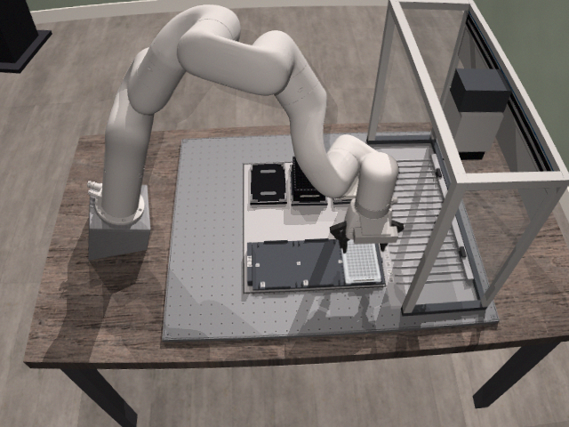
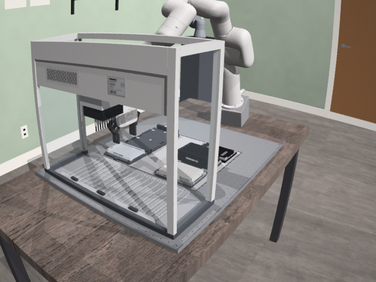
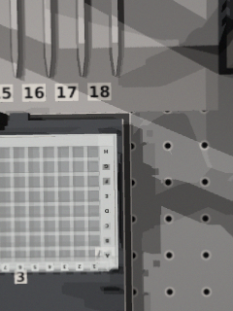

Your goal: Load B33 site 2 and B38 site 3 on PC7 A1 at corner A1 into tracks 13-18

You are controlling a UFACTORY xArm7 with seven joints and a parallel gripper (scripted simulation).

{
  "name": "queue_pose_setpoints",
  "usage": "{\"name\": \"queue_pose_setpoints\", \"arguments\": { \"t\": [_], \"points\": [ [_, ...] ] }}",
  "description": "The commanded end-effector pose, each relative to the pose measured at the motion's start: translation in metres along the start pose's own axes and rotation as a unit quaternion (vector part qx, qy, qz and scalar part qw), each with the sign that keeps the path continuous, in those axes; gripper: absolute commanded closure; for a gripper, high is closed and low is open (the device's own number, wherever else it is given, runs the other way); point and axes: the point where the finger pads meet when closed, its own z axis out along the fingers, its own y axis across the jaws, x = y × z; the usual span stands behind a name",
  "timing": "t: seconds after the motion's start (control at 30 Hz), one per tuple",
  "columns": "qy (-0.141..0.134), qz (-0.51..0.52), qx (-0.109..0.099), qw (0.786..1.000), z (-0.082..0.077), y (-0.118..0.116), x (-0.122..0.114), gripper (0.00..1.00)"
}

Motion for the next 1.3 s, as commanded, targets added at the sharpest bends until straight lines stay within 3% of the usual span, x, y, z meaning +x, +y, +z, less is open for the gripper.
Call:
{"name": "queue_pose_setpoints", "arguments": {
  "t": [0.0,1.27],
  "points": [
    [0.001,0.0,0.003,1.0,-0.008,-0.002,0.001,0.0],
    [0.001,0.0,0.003,1.0,-0.065,-0.002,0.001,0.0]
  ]
}}
